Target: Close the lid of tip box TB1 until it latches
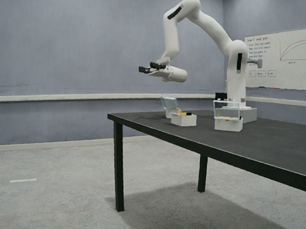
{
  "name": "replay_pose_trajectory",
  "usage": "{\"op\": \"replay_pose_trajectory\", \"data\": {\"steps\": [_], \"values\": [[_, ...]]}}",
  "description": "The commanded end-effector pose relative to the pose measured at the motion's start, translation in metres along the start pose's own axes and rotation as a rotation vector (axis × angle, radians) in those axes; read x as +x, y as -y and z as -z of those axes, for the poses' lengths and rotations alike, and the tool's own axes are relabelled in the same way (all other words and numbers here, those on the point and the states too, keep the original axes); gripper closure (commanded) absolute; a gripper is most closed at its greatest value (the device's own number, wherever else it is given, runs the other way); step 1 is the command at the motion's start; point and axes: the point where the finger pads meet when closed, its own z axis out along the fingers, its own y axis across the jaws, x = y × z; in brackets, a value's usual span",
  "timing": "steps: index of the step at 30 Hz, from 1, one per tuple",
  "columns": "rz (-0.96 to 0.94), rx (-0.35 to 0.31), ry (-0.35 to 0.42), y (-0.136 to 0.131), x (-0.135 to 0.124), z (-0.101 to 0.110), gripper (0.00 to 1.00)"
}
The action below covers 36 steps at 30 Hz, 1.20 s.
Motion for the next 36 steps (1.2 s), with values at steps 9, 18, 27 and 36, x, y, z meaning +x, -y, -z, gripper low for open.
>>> {"op": "replay_pose_trajectory", "data": {"steps": [9,18,27,36], "values": [[0.001,0.0,-0.001,0.0,0.001,0.0,0.0],[-0.026,0.018,0.007,0.005,0.001,0.0,0.0],[-0.227,0.144,0.085,0.043,-0.001,0.002,0.0],[-0.364,0.224,0.157,0.069,-0.003,0.007,0.0]]}}
